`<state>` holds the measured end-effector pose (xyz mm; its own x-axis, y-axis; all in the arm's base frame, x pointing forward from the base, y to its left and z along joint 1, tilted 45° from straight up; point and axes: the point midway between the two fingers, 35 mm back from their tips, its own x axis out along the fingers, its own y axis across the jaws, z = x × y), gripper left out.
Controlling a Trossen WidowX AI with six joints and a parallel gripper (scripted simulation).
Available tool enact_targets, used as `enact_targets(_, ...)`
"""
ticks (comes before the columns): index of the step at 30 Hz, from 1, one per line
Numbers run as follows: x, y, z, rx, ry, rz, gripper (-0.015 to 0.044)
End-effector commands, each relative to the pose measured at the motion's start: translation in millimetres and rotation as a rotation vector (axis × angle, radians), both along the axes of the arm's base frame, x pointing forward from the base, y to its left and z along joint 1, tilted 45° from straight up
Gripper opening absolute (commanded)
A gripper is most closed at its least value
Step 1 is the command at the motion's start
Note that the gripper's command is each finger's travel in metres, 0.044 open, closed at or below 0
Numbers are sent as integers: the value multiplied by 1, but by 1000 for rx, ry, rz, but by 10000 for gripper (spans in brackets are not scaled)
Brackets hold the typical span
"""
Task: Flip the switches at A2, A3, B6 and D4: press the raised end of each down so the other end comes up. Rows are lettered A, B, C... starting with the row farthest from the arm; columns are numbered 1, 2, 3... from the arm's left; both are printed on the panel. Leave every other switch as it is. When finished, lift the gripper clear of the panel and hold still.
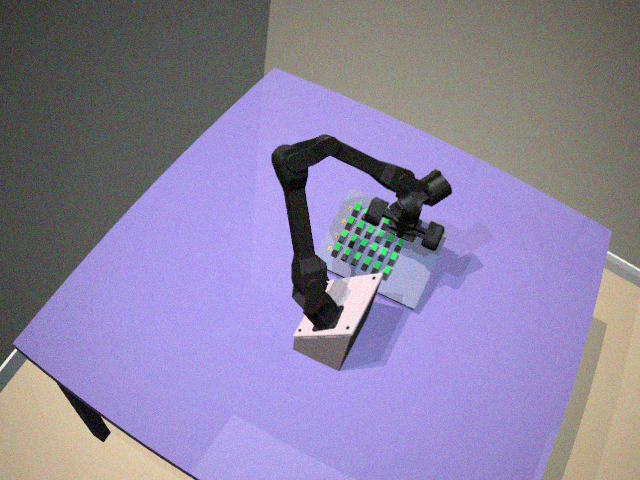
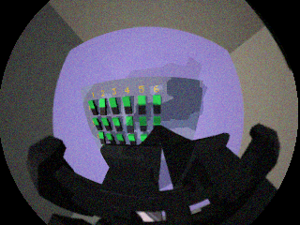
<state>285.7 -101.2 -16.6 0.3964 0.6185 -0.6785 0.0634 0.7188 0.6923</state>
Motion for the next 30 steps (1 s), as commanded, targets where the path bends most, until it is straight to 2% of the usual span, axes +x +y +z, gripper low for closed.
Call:
enact_targets(1,-1,2,-5,11,10,-10,0)
enact_targets(30,9,17,-21,12,9,-10,0)
